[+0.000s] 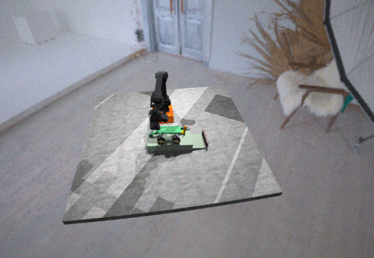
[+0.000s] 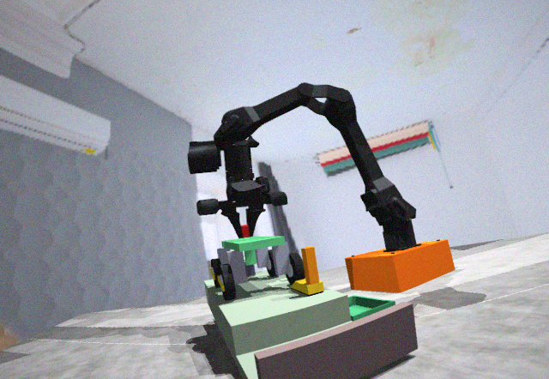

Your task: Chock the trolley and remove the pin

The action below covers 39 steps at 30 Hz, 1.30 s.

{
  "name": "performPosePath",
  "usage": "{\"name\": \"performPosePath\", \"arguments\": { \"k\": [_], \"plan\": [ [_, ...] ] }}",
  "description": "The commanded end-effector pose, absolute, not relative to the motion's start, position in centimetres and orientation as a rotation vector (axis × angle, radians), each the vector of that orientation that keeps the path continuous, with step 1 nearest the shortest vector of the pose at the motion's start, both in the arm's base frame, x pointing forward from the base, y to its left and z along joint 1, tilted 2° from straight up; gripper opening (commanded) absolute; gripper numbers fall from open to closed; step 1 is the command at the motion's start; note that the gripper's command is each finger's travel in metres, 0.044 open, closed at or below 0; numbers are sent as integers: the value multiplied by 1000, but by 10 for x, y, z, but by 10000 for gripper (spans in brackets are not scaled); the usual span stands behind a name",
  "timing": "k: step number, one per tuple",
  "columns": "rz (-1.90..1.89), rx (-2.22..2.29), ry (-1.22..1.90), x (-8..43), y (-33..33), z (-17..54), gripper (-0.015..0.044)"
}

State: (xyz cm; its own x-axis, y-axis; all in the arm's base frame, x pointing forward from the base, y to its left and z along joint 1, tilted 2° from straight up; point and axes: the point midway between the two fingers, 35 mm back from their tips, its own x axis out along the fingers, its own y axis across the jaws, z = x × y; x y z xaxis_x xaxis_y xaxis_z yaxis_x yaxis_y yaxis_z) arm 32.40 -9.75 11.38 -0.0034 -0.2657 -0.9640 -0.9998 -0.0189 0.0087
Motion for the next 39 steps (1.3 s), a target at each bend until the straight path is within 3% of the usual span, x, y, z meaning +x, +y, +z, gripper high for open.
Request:
{"name": "performPosePath", "arguments": {
  "k": [1, 39],
  "plan": [
    [1075, -1422, 1403, 325, -98, 119, 0],
    [1074, -1424, 1404, 325, -119, 134, 0]
  ]
}}
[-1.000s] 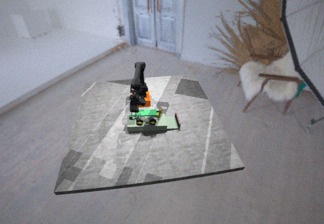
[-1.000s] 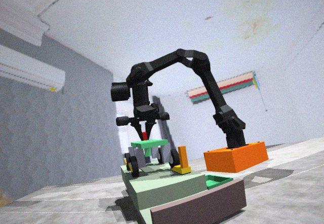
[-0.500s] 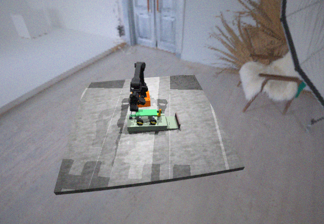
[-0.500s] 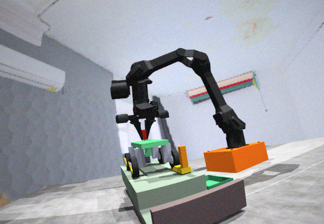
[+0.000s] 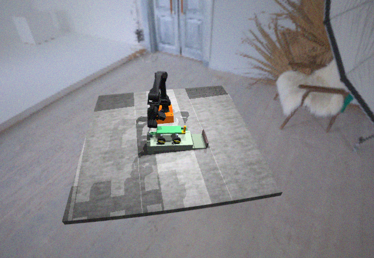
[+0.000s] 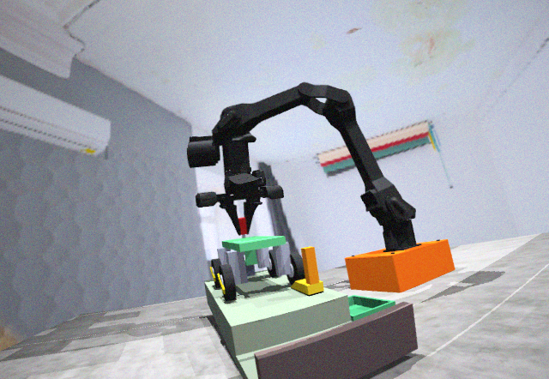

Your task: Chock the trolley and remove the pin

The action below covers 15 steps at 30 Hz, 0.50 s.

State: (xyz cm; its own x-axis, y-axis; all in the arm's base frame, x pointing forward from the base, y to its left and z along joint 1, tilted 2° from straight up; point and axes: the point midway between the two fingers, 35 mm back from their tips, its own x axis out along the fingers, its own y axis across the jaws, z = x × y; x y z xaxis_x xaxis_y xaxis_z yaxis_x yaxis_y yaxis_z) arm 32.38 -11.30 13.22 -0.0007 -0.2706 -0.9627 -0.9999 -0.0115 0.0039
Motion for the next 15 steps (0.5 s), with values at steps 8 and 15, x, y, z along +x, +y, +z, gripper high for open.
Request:
{"name": "performPosePath", "arguments": {
  "k": [8, 15],
  "plan": [
    [1073, -1424, 1405, 326, -129, 136, 0],
    [1075, -1424, 1406, 306, -129, 135, 0]
  ]
}}
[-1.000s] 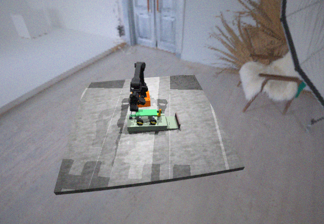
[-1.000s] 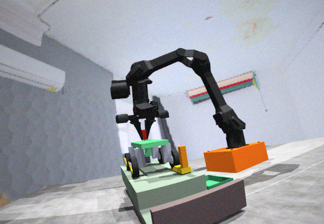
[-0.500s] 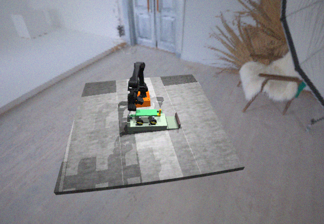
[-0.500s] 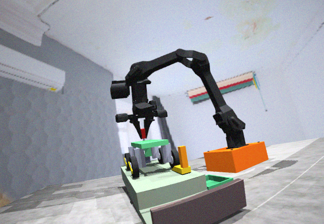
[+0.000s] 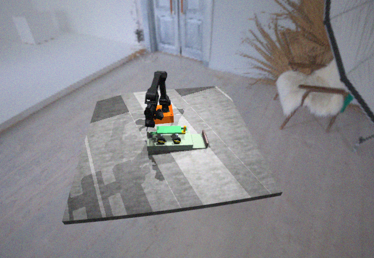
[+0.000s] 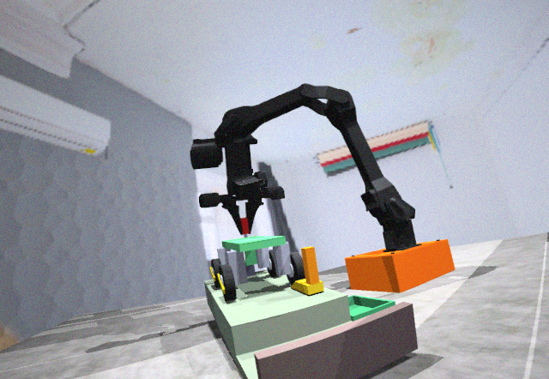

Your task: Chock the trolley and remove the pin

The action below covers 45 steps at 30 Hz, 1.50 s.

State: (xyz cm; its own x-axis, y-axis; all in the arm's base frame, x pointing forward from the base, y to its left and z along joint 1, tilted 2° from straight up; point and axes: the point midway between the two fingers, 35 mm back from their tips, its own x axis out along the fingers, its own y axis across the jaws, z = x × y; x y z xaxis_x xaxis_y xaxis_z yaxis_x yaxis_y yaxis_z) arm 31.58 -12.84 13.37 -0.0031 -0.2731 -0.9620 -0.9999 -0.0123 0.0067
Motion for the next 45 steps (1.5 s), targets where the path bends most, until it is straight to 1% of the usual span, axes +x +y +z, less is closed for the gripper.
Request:
{"name": "performPosePath", "arguments": {
  "k": [1, 20, 26, 45],
  "plan": [
    [1075, -1424, 1406, 303, -129, 134, 0],
    [1079, -1422, 1410, 242, -132, 133, 0],
    [1079, -1422, 1409, 242, -127, 132, 0],
    [1082, -1417, 1404, 247, -50, 119, 0]
  ]
}}
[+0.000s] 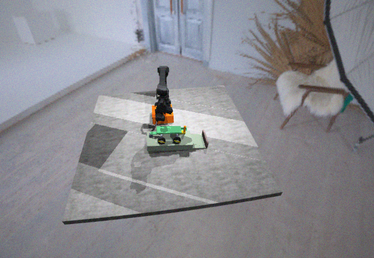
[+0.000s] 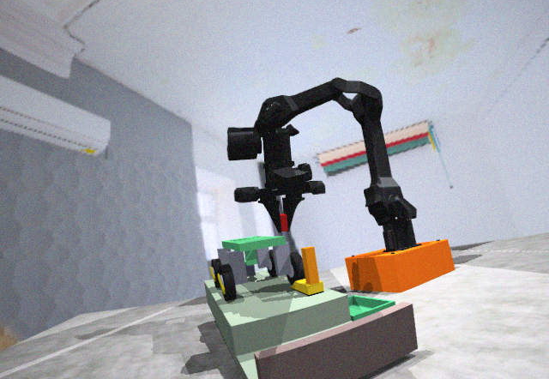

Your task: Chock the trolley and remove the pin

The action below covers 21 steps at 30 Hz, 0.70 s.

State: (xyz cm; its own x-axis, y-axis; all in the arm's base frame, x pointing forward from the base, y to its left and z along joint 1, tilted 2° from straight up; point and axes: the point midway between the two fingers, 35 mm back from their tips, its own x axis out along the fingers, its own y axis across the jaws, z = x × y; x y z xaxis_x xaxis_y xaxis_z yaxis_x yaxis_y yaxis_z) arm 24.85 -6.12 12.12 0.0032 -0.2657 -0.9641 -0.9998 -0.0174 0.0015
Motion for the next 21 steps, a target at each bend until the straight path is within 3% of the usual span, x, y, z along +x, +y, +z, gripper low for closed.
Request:
{"name": "performPosePath", "arguments": {
  "k": [1, 21],
  "plan": [
    [1083, -1417, 1404, 247, -46, 118, 0],
    [1087, -1412, 1399, 244, 33, 110, 0]
  ]
}}
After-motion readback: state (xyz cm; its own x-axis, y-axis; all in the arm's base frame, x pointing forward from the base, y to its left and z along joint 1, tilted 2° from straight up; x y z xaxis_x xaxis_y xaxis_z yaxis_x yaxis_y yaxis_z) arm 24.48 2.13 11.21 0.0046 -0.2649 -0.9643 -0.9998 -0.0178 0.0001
